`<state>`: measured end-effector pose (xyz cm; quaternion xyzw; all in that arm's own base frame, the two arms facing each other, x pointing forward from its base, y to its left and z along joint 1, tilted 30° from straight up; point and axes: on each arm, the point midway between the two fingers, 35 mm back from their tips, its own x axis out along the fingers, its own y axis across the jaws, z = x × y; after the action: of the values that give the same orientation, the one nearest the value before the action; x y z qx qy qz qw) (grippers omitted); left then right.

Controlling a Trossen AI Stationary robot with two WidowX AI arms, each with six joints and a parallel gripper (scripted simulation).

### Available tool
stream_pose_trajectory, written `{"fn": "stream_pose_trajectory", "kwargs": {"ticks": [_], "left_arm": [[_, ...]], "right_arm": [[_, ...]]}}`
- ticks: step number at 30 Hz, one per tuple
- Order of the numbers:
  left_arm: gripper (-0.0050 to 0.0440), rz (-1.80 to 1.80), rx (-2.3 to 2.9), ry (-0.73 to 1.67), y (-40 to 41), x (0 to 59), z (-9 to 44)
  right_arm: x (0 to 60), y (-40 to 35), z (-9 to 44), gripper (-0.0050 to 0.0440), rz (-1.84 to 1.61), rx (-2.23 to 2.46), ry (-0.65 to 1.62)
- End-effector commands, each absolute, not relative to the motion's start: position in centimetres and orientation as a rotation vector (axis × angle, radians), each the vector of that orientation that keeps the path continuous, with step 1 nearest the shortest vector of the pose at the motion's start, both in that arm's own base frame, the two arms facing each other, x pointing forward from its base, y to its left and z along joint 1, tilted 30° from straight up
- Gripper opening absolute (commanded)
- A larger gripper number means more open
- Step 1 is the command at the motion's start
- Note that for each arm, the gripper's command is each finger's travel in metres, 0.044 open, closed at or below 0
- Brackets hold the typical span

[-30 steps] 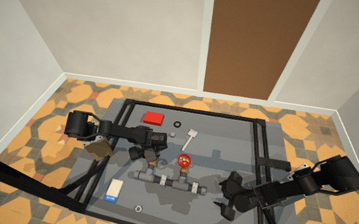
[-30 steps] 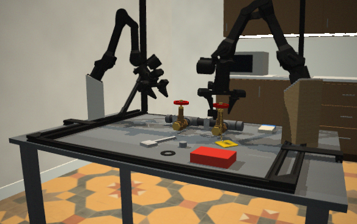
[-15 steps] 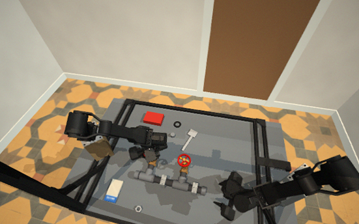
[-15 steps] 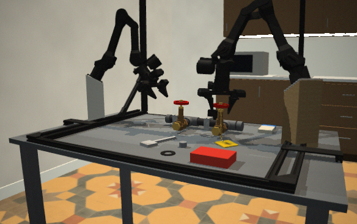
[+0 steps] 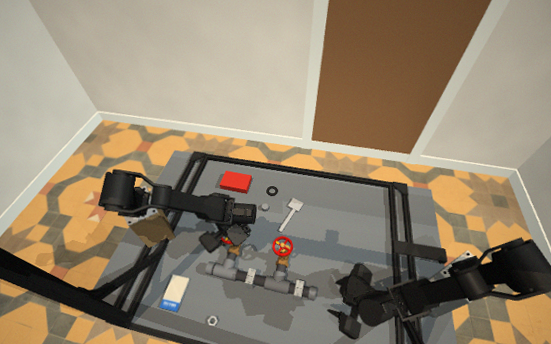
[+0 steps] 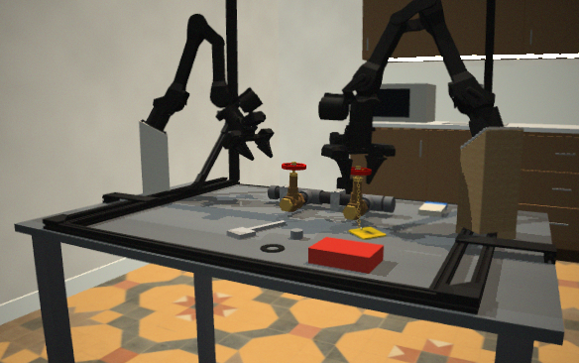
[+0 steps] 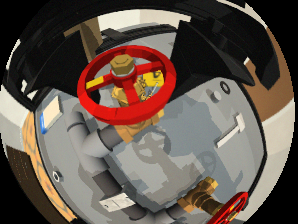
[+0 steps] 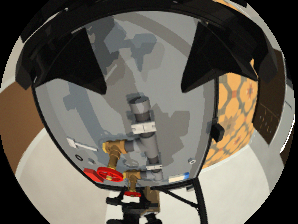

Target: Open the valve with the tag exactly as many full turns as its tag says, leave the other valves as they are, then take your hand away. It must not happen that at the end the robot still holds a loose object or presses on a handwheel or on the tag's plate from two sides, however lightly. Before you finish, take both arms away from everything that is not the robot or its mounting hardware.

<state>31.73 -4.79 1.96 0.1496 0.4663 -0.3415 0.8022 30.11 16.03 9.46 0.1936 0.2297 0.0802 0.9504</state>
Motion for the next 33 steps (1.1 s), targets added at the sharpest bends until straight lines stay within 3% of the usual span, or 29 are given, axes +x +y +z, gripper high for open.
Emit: {"fn": "stream_pose_trajectory", "kwargs": {"ticks": [1, 20, 25, 33], "left_arm": [[0.0000, -0.612, 0.124, 1.071, -4.79, 31.73, 1.96], [0.0000, 0.016, -0.798, 1.271, -4.79, 31.73, 1.96], [0.0000, 0.046, -0.838, 1.274, -4.79, 31.73, 1.96], [0.0192, 0.019, -0.802, 1.272, -4.79, 31.73, 1.96]], "right_arm": [[30.11, 16.03, 9.46, 0.0400, 0.163, 0.394, 0.467], [30.11, 16.03, 9.46, 0.0400, 0.163, 0.394, 0.467], [30.11, 16.03, 9.46, 0.0400, 0.163, 0.394, 0.467], [30.11, 16.03, 9.46, 0.0400, 0.163, 0.394, 0.467]]}}
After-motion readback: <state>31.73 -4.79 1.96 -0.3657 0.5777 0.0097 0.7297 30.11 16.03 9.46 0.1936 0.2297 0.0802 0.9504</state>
